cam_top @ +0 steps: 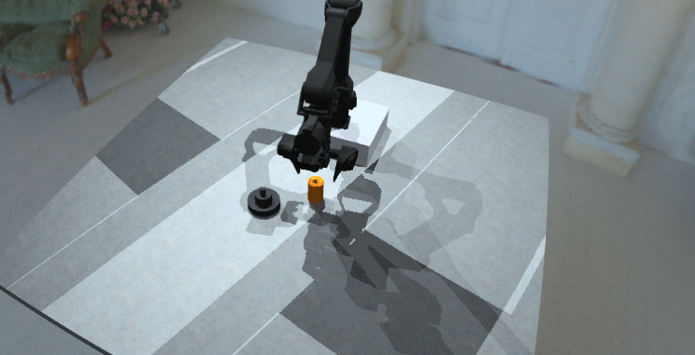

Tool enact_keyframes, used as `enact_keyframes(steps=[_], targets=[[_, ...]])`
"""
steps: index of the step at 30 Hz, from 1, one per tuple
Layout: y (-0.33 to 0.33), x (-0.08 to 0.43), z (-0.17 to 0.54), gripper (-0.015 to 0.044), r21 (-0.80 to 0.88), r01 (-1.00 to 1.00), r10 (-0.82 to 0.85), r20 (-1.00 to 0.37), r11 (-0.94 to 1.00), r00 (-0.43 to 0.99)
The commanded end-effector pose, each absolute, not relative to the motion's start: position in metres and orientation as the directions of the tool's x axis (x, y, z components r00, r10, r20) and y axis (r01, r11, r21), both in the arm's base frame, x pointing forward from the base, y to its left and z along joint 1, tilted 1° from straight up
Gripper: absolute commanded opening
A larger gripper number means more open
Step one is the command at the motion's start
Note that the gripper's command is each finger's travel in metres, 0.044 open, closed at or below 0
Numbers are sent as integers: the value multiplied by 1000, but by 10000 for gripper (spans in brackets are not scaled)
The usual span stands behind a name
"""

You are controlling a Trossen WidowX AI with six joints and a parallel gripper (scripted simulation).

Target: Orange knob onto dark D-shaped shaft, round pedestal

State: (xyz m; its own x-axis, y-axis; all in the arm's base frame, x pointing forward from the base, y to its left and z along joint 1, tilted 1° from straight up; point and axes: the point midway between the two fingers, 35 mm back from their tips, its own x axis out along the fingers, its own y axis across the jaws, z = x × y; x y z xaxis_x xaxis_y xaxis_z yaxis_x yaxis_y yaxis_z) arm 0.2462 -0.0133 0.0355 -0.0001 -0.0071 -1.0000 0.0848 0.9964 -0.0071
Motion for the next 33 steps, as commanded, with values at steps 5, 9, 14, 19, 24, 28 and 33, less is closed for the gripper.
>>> enact_keyframes(steps=[5,9,14,19,24,28,33], targets=[[-14,247,23,440,-10,92,-10,-1000,996,1],[-14,248,17,440,-10,92,-10,-1000,996,1],[-14,248,9,440,-10,92,-10,-1000,996,1],[-14,248,0,440,-10,92,-10,-1000,996,1],[-14,248,-8,440,-10,92,-10,-1000,996,1],[-15,248,-14,440,-10,92,-10,-1000,996,0],[-15,247,-22,440,-10,92,-10,-1000,996,0]])
